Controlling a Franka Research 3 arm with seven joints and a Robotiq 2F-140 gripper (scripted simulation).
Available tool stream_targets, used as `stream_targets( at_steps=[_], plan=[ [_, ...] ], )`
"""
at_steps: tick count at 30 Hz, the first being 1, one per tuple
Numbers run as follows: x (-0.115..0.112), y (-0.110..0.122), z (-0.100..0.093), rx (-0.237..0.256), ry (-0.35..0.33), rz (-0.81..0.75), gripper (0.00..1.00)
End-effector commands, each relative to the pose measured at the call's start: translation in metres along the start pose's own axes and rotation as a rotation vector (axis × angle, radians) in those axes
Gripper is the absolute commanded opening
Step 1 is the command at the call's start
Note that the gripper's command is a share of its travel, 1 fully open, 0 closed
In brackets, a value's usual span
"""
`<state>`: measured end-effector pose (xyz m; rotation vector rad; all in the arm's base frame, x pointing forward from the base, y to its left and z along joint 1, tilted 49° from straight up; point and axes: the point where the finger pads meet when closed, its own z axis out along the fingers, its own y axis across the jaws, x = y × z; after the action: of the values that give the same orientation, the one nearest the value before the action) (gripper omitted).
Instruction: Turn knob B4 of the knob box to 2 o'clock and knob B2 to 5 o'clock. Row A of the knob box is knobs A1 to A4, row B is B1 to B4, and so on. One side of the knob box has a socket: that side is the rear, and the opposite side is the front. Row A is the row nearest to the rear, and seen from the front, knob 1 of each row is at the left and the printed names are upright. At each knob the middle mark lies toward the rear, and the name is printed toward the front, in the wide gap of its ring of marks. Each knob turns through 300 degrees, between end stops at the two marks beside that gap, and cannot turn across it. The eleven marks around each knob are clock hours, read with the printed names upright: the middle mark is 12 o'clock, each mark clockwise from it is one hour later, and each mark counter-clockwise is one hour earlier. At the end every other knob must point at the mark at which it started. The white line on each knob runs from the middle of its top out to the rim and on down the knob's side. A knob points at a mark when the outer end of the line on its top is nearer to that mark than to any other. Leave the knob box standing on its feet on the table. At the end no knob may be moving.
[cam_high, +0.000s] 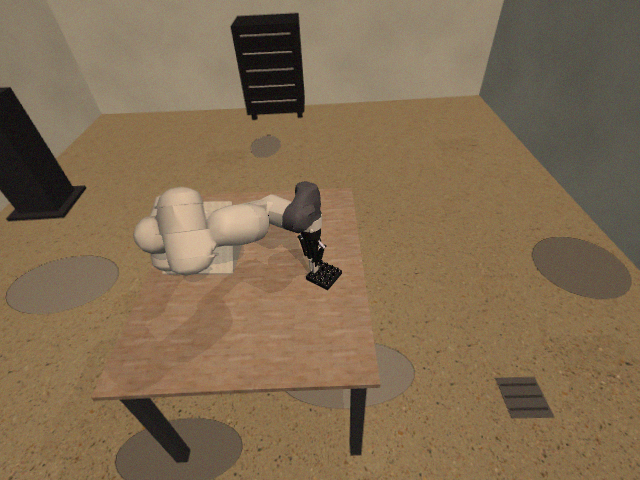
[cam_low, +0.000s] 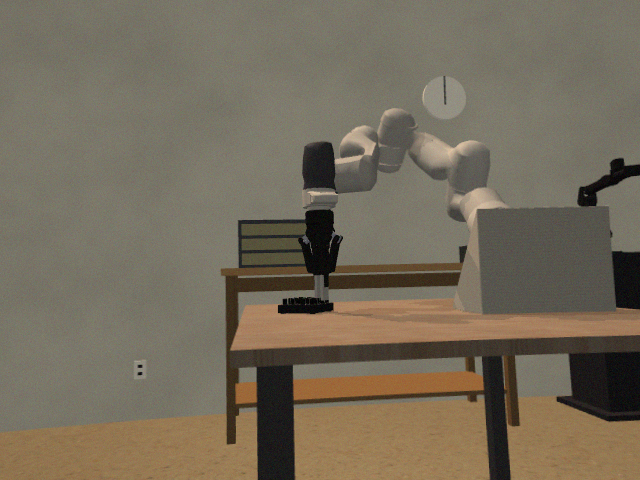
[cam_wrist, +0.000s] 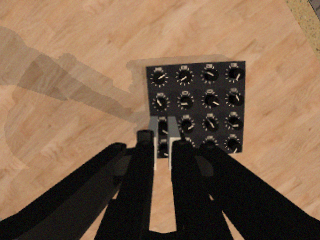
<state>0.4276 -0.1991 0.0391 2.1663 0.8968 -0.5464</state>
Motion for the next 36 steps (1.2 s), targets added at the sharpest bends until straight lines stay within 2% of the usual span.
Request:
stream_targets(
  at_steps=[1, 36],
  plan=[
    [-0.0003, 0.0005, 0.0014, -0.001, 0.0, 0.133, 0.05],
    [-0.0003, 0.0005, 0.0014, -0.001, 0.0, 0.635, 0.05]
  ],
)
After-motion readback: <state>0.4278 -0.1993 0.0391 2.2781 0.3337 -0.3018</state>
